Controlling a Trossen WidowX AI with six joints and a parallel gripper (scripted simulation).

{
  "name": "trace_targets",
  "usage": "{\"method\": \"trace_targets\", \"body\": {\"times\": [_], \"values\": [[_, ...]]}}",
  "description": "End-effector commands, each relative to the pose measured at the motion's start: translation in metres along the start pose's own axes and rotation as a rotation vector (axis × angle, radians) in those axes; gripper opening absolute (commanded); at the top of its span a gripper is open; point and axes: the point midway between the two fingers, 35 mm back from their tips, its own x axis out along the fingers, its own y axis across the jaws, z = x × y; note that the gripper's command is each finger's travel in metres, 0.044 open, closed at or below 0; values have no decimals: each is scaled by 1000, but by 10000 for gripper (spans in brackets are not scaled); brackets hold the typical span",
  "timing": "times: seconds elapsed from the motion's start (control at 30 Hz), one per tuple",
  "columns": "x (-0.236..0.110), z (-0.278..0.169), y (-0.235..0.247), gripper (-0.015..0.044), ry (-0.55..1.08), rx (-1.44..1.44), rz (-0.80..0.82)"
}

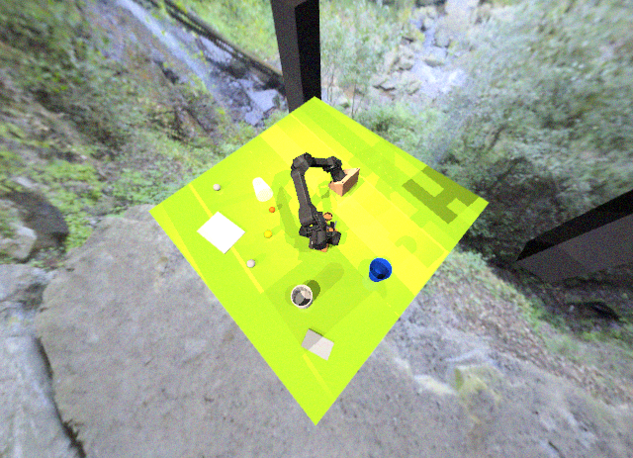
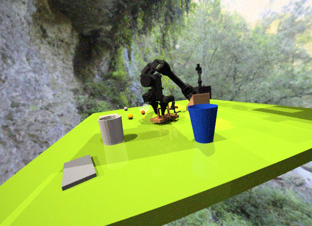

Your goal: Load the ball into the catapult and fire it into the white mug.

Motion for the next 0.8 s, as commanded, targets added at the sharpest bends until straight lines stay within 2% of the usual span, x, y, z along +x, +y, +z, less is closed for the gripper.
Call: {"method": "trace_targets", "body": {"times": [0.0,0.23,0.43,0.77], "values": [[6,0,0,0,-3,-6,-4],[18,-1,-1,0,-2,-6,-5],[13,0,-1,0,0,0,-1],[13,0,-1,263,0,0,-1]]}}
